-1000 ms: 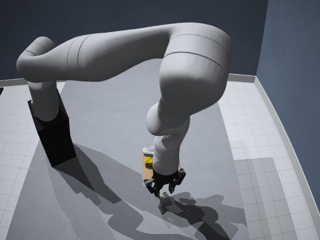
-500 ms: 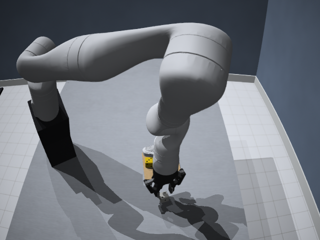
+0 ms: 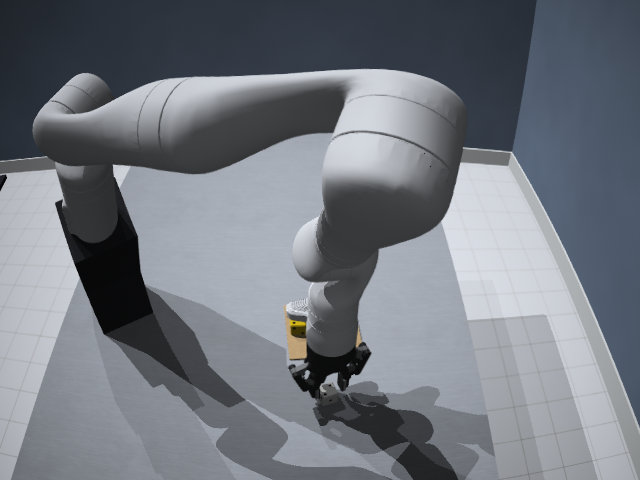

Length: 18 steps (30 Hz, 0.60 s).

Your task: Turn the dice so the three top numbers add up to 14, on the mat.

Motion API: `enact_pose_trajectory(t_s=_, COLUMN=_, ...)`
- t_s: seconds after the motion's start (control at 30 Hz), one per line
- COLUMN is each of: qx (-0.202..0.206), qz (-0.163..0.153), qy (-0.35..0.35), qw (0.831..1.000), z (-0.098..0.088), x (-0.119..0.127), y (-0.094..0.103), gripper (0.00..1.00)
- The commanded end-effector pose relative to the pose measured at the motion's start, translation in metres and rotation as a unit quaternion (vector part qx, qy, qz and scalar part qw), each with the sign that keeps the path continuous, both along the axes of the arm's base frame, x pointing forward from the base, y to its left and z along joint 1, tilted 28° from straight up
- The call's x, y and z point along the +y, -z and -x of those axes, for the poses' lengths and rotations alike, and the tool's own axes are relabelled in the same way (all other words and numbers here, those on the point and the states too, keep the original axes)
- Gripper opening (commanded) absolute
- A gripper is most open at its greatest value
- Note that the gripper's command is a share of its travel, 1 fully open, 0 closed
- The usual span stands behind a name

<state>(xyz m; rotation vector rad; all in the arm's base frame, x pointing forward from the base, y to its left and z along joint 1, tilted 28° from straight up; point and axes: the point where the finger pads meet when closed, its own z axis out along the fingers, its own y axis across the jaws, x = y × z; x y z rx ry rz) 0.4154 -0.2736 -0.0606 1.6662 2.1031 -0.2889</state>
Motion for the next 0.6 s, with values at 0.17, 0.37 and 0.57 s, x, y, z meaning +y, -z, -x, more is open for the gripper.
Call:
enact_pose_trajectory(t_s=0.17, qx=0.000, qz=0.002, qy=0.003, qw=1.000, z=-0.0016, x=-0.0097, y=0.0139, gripper=0.46)
enact_pose_trajectory(t_s=0.37, qx=0.000, qz=0.002, qy=0.003, qw=1.000, z=-0.0018, x=-0.0102, y=0.0150, gripper=0.46)
enact_pose_trajectory(t_s=0.57, qx=0.000, qz=0.002, qy=0.003, qw=1.000, z=-0.0018, x=-0.0102, y=0.0150, gripper=0.46)
